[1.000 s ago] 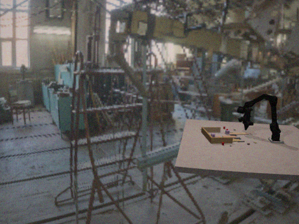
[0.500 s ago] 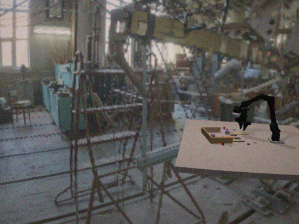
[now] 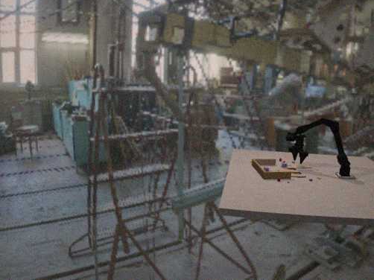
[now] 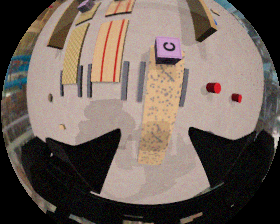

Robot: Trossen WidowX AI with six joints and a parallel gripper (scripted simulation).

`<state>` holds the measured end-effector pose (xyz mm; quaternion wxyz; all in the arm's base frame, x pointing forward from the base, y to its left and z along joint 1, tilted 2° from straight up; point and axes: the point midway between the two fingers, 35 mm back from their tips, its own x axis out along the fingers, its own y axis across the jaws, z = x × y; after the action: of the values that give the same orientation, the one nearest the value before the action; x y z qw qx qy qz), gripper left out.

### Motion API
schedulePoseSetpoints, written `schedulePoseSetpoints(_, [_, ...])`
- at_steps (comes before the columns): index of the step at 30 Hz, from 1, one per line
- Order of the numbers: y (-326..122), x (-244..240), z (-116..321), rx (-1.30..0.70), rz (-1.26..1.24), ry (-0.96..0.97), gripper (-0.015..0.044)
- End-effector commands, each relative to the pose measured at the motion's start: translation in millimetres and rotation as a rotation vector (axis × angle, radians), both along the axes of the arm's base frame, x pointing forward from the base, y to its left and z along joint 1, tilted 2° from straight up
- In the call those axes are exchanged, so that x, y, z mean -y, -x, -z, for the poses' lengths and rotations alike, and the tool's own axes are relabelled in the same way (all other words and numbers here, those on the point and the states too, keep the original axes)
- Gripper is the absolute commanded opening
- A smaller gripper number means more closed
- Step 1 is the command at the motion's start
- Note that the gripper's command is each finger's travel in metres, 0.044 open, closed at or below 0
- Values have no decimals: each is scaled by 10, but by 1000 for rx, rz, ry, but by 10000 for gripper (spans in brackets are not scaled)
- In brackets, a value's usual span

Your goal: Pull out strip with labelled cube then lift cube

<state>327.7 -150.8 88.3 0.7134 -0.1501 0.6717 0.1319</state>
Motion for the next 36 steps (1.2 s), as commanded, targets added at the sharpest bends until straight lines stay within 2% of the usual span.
schedulePoseSetpoints(1, [-148,-40,-47,6,1,8,440])
schedulePoseSetpoints(33, [-1009,-244,-303,13,1,6,440])
schedulePoseSetpoints(36, [-1012,-243,-282,14,1,6,361])
